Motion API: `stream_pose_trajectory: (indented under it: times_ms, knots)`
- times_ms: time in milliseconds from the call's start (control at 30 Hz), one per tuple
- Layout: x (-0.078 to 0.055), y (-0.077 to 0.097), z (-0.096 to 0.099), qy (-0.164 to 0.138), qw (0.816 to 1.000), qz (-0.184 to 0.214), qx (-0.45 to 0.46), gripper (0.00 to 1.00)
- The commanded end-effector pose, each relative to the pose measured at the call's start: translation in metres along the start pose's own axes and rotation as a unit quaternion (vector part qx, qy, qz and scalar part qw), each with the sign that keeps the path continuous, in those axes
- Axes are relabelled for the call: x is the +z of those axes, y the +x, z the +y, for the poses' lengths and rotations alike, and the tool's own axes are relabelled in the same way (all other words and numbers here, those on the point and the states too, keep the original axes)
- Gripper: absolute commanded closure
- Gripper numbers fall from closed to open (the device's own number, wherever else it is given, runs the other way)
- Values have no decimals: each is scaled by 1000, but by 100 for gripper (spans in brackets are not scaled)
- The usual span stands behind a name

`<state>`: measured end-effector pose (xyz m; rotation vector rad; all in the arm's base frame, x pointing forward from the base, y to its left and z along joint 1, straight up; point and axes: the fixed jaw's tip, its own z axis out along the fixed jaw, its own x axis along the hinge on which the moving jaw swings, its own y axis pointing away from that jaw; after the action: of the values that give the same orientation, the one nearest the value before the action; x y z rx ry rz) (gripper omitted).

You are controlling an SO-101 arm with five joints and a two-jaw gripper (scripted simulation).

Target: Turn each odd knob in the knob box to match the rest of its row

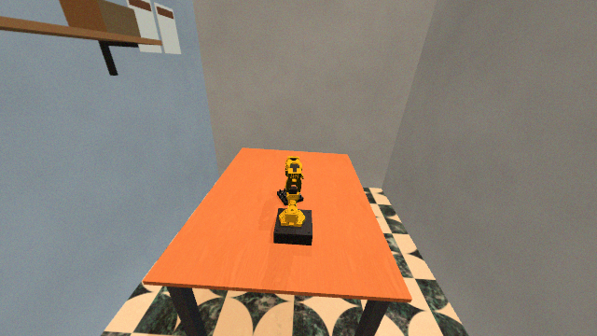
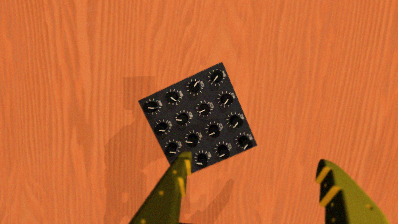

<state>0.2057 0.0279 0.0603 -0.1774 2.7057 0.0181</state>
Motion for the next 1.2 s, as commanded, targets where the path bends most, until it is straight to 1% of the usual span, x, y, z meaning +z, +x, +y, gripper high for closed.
stream_pose_trajectory:
  times_ms: [0, 1167]
  knots:
    - [0, -3, -1, 1, 1000, -4, 7, 60]
    - [1, -6, 0, -1, 1000, -6, 4, 60]
